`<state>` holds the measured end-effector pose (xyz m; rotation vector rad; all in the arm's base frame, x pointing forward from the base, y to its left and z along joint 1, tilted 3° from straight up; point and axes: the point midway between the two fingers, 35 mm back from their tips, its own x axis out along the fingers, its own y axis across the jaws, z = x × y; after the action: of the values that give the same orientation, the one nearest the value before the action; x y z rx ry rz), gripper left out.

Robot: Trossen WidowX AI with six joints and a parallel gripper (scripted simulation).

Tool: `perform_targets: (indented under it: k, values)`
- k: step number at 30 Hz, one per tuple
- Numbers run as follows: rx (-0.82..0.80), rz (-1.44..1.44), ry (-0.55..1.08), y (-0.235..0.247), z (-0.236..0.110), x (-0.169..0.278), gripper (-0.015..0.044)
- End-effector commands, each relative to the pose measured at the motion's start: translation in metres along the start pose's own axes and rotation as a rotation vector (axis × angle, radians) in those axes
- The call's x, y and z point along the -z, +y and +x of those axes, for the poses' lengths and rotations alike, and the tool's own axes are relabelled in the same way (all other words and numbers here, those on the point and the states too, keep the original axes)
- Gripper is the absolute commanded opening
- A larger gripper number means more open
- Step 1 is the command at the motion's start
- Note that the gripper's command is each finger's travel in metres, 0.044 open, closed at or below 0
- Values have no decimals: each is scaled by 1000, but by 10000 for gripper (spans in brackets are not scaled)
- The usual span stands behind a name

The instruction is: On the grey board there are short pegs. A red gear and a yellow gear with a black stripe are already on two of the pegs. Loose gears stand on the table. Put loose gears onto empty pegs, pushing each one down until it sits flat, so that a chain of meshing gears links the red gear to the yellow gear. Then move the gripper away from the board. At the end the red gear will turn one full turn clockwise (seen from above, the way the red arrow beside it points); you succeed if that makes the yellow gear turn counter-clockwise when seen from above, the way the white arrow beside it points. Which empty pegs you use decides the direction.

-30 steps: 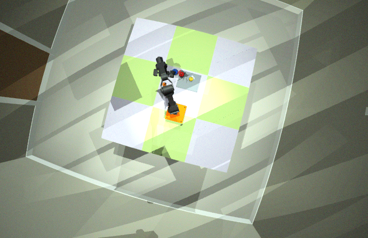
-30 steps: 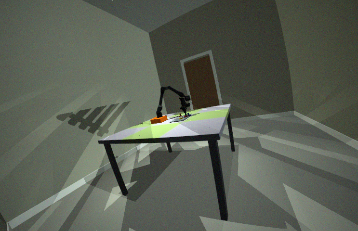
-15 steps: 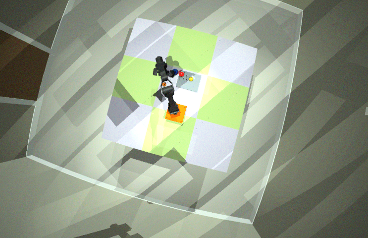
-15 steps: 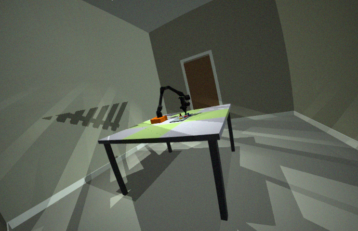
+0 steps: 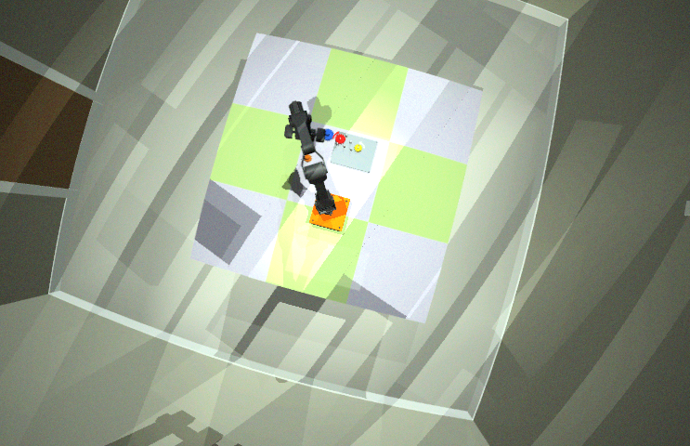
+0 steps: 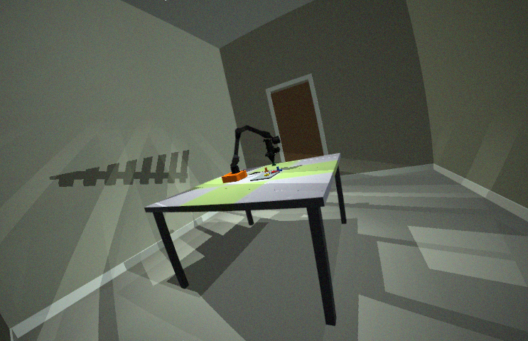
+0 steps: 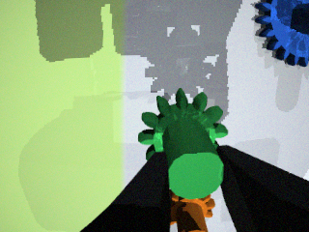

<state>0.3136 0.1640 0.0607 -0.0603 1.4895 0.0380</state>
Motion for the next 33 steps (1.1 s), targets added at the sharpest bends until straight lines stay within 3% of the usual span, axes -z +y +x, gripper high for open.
perform_targets:
  k: [1, 33]
  values:
    - [-1, 6, -9, 1, -14, -3, 0]
    - [5, -14, 22, 2, -92, 8, 0]
